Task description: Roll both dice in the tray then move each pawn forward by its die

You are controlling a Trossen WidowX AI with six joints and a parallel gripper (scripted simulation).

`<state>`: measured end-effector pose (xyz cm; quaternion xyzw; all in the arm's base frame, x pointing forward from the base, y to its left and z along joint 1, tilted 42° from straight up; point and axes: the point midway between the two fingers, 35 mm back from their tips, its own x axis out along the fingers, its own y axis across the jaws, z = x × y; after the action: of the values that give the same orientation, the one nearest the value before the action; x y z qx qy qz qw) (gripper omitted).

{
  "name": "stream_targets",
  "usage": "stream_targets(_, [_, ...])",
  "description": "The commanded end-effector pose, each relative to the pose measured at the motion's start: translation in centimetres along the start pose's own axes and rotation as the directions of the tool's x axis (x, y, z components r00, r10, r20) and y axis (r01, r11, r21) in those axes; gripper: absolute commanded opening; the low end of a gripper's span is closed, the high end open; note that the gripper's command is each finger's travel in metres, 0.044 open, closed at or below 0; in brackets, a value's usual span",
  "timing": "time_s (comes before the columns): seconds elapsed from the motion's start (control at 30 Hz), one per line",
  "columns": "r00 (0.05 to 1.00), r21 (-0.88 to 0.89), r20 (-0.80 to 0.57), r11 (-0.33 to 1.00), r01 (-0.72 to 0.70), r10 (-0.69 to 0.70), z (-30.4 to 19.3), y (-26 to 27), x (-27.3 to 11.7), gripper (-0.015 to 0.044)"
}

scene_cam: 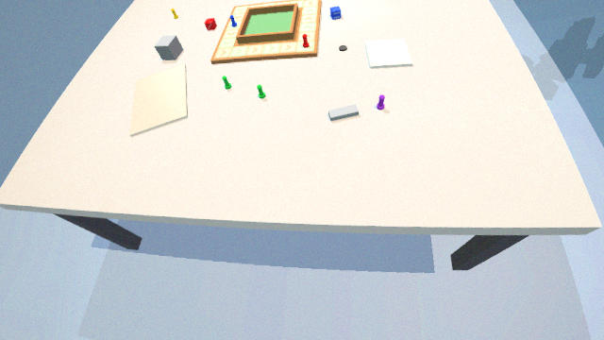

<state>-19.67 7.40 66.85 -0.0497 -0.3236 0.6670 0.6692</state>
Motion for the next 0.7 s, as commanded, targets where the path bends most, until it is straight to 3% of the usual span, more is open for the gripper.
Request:
stream_targets(0.0, [1.000,-0.001,0.002,1.000,-0.001,0.001,0.1,0.0,0.0,0.0374])
stream_targets(0.13, [0.998,-0.015,0.056,1.000,-0.014,0.015,1.4,1.0,-1.1,0.0275])
stream_targets(0.4, [0.954,-0.064,0.286,0.995,-0.076,0.091,6.7,4.8,-6.7,0.0275])
stream_targets(0.67, [0.833,-0.109,0.521,0.982,-0.153,0.187,11.2,8.4,-14.8,0.0275])
